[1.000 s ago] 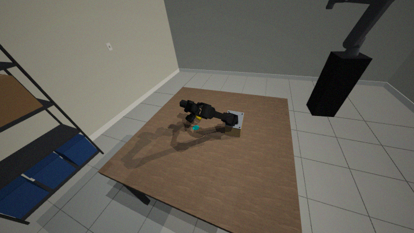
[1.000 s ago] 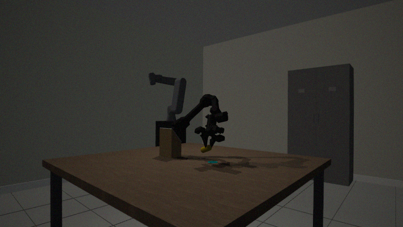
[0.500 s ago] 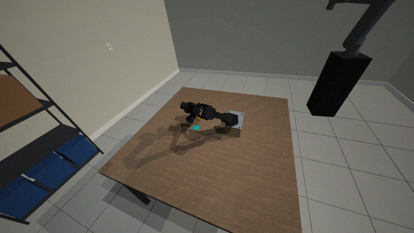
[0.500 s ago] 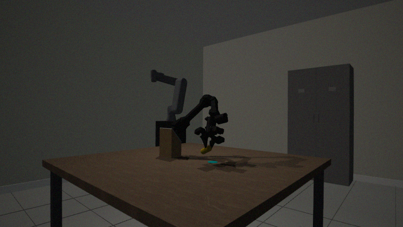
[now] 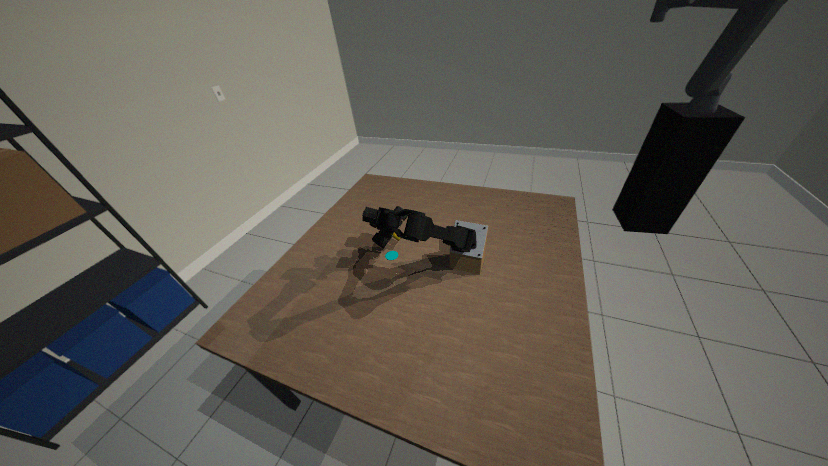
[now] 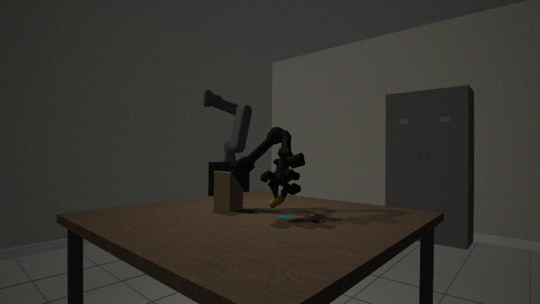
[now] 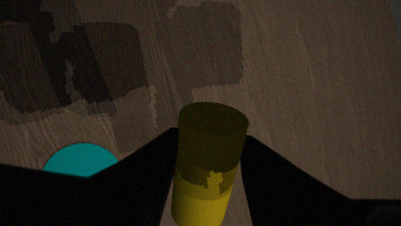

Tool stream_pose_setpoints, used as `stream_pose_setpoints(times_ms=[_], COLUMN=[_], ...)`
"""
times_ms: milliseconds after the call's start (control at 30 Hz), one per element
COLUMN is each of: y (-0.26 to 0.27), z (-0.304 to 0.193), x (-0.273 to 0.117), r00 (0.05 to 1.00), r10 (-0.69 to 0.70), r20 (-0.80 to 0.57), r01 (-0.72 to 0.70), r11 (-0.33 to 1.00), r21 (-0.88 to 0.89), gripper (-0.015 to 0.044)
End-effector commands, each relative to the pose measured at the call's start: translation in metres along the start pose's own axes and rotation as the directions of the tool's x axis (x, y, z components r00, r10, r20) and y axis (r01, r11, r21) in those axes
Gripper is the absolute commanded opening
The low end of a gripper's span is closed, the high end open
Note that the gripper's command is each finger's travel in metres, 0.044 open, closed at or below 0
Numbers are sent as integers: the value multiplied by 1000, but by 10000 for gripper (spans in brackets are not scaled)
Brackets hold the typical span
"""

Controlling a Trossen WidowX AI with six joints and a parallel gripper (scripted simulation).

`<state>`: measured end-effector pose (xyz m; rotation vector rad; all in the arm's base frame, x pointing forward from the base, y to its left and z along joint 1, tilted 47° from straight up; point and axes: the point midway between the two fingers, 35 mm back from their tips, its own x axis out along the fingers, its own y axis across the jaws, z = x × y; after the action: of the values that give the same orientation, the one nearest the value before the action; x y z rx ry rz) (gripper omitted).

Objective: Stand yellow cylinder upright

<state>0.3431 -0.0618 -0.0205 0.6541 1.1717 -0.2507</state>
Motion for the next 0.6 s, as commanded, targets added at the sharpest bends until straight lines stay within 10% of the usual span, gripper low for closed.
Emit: stream_pose_setpoints(times_ms=[0, 567], y=[-1, 1], z=[0, 1], x=[-1, 0], r00=[1000, 991], r10=[-10, -32], r20=[26, 133], r01=[10, 30], r11=[1000, 999], r21=[5, 21], gripper=[105, 105])
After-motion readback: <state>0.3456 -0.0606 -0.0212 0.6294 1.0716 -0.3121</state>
